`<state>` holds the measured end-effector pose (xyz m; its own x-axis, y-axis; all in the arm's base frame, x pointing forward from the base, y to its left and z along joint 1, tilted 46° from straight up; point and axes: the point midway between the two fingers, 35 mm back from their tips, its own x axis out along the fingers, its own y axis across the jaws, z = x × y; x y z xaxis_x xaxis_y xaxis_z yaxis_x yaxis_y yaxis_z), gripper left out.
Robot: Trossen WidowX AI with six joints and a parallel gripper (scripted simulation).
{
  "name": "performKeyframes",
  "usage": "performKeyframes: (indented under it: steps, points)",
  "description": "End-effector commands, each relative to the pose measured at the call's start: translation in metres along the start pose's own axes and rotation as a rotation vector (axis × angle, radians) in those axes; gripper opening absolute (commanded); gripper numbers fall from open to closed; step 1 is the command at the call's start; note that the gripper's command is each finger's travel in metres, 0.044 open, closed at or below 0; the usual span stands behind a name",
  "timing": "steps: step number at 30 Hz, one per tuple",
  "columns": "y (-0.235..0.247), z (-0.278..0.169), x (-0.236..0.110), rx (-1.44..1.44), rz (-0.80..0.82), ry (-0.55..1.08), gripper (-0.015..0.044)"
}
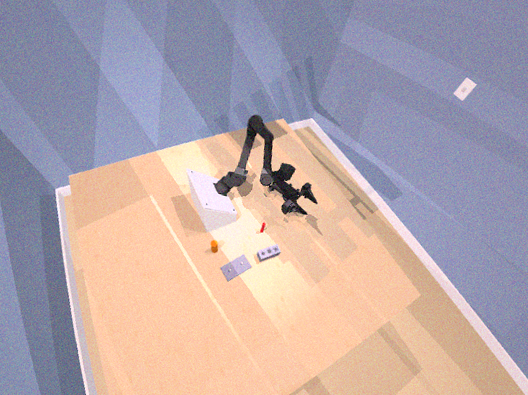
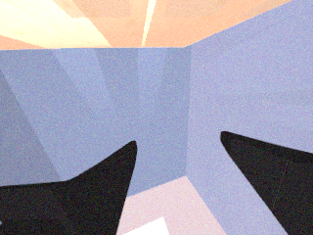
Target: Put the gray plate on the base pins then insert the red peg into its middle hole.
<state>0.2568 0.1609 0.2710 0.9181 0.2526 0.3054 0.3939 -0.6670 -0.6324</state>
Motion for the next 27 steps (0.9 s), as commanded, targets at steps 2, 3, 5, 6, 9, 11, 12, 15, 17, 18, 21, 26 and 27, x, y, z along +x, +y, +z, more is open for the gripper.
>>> performKeyframes:
  steps: [2,3,5,6,9,11,12,15,17,18,21,26,27]
  points:
    - [0.001,0.002,0.002,-0.004,0.004,-0.01,0.044]
    - [0.003,0.007,0.009,-0.014,0.016,-0.04,0.044]
    - [0.016,0.026,0.03,-0.039,0.07,-0.156,0.044]
    - [0.025,0.036,0.041,-0.045,0.105,-0.221,0.044]
    - [0.061,0.062,0.064,-0.026,0.237,-0.416,0.044]
    - [0.086,0.075,0.072,0.015,0.338,-0.536,0.044]
    - [0.094,0.078,0.074,0.033,0.372,-0.572,0.044]
    - [0.119,0.085,0.075,0.101,0.482,-0.676,0.044]
    - [0.136,0.089,0.073,0.16,0.562,-0.742,0.044]
    - [0.144,0.09,0.072,0.193,0.604,-0.774,0.044]
    - [0.167,0.091,0.065,0.311,0.738,-0.863,0.044]
    - [0.199,0.082,0.049,0.533,0.957,-0.944,0.044]
    - [0.205,0.08,0.045,0.588,1.005,-0.96,0.044]
